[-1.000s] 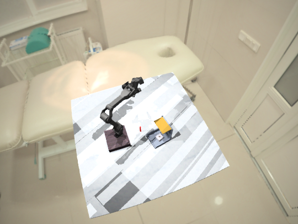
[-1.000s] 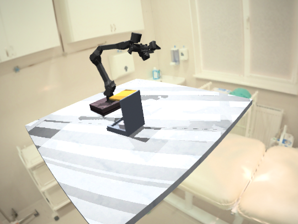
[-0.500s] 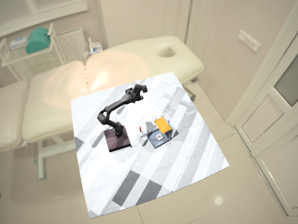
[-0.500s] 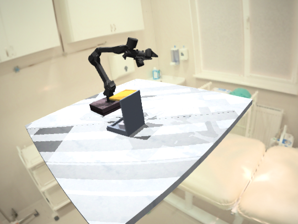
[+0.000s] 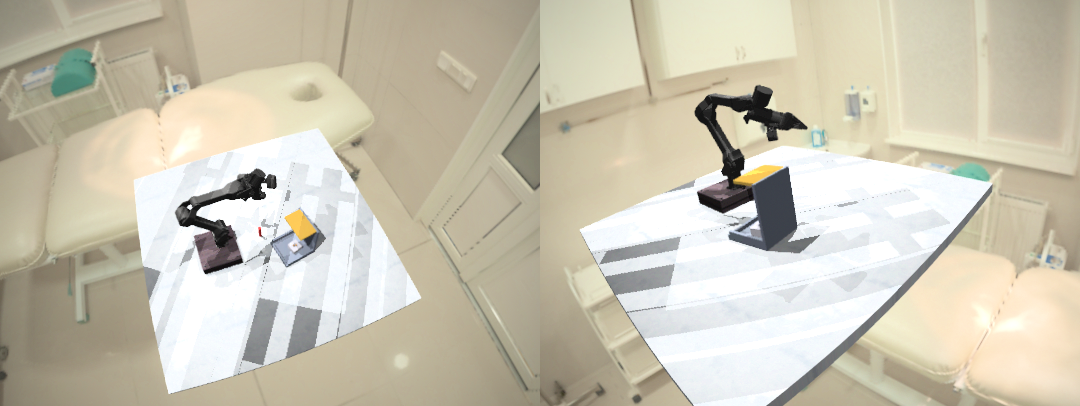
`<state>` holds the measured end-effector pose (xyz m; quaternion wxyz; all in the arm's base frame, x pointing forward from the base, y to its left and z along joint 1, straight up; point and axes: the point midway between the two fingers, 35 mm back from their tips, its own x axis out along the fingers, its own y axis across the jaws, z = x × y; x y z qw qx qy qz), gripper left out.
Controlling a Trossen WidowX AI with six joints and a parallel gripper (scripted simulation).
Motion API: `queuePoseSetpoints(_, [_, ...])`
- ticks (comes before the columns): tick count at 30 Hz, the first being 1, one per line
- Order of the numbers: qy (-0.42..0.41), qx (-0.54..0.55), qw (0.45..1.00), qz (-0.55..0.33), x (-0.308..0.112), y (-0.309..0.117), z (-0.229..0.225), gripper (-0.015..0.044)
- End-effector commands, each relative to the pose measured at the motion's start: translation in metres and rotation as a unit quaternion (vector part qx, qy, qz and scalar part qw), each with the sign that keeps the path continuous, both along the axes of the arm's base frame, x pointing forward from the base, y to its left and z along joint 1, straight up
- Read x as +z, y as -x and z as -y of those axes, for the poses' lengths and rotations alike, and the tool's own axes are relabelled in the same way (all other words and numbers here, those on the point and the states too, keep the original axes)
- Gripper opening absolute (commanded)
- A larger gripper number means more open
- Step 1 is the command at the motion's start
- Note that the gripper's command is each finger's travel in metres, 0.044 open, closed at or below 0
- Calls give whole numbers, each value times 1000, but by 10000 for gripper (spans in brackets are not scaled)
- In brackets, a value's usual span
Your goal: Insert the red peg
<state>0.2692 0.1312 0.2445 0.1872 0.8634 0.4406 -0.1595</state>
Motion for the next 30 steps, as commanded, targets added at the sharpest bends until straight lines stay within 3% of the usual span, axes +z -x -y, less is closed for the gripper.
queuePoseSetpoints(1, [5, -43, 999, -18, -16, 4, 20, 440])
queuePoseSetpoints(30, [20, -314, 935, -164, -143, 62, 130, 440])
